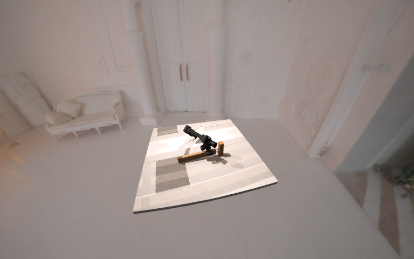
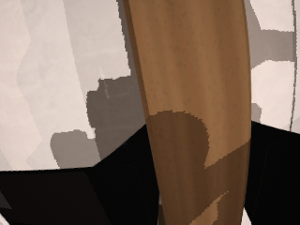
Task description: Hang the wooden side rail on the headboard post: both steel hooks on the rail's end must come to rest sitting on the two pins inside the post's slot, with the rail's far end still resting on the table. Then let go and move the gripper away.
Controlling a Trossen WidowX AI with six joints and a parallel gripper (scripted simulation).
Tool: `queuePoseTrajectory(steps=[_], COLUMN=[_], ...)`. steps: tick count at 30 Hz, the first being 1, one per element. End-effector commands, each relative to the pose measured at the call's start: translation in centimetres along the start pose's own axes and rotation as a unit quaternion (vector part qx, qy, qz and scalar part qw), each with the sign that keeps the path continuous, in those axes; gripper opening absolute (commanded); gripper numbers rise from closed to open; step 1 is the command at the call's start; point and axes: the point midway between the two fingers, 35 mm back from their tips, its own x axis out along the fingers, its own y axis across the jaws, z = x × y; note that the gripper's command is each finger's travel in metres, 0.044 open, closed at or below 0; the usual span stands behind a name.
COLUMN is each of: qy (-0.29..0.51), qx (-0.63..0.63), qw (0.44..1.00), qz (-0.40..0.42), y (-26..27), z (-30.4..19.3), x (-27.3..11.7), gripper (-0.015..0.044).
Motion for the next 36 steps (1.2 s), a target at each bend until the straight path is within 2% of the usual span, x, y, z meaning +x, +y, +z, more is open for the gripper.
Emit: queuePoseTrajectory(steps=[1,36], qy=[0.002,0.002], qx=[0.001,0.002], qw=[1.000,1.000], qz=[0.012,0.012], y=[0.27,0.68], z=[-0.27,-0.62], x=[-0.91,-0.60], gripper=[0.0000,0.0000])
